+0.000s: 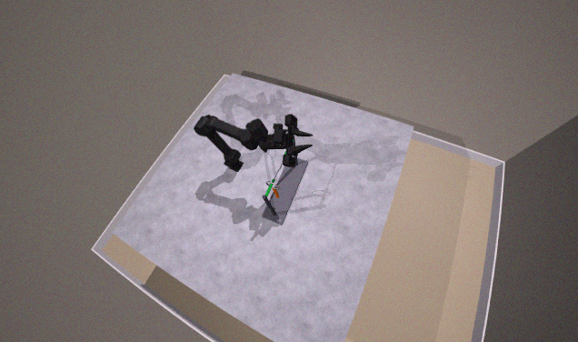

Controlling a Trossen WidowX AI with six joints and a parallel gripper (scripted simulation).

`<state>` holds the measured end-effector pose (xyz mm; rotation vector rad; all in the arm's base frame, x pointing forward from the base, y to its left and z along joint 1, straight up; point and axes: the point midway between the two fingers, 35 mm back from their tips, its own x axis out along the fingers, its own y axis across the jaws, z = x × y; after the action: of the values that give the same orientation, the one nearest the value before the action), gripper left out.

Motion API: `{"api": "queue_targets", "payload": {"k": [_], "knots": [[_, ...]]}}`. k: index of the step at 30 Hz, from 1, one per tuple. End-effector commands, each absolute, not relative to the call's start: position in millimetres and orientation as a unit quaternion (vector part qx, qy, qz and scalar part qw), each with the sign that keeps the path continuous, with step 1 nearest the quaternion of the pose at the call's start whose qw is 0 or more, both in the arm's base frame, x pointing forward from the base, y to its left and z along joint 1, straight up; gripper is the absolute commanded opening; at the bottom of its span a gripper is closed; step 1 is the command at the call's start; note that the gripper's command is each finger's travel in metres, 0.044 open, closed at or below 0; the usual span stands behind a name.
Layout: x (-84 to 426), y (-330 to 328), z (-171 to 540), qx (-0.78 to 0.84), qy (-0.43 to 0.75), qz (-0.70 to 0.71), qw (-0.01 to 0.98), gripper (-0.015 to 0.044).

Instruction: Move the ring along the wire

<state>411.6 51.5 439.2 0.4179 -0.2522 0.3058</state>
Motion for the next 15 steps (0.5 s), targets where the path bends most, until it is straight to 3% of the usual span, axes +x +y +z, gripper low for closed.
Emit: {"api": "queue_targets", "payload": {"k": [1,15], "knots": [[411.2,18.4,426.9,0.159,-0.125,0.115,0.973,0.016],[373.5,-95.5,383.4,-0.043,-0.097,-0.018,0.994,0.016]]}}
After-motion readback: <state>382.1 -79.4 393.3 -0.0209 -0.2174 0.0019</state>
